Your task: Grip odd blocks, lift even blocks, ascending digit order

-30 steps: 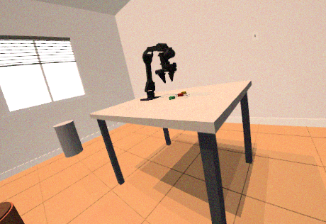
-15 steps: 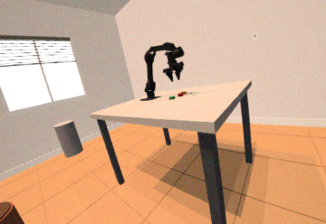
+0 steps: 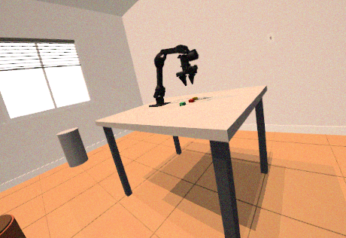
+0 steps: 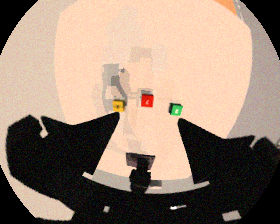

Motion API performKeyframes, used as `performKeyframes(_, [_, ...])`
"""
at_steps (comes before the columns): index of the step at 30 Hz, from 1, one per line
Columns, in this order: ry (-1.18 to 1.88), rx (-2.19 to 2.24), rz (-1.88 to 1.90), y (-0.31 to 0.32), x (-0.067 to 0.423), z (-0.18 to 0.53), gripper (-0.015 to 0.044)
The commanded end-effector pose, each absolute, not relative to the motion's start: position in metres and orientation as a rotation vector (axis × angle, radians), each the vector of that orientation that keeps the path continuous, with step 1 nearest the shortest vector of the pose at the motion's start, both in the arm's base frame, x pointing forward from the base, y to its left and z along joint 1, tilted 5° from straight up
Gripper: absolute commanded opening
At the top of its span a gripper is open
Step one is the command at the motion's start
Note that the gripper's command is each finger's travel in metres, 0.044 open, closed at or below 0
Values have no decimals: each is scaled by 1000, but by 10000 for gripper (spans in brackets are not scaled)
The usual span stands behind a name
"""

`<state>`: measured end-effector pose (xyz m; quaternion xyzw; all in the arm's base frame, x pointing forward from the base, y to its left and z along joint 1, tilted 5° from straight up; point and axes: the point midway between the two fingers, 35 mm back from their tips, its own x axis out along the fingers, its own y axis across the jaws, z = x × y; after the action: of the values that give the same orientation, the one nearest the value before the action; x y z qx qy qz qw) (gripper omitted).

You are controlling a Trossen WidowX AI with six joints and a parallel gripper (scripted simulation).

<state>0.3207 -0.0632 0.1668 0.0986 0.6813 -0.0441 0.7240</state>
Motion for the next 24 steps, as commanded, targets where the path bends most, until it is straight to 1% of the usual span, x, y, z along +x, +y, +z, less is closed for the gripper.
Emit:
performKeyframes(1, [1505,221,-102,-63,320,167,400])
performKeyframes(6, [1505,222,-101,-54,321,168,400])
performKeyframes(11, [1506,227,-97,15,313,172,400])
performKeyframes(13, [1506,228,-95,32,309,173,400])
performKeyframes(24, [1506,228,-95,34,308,173,400])
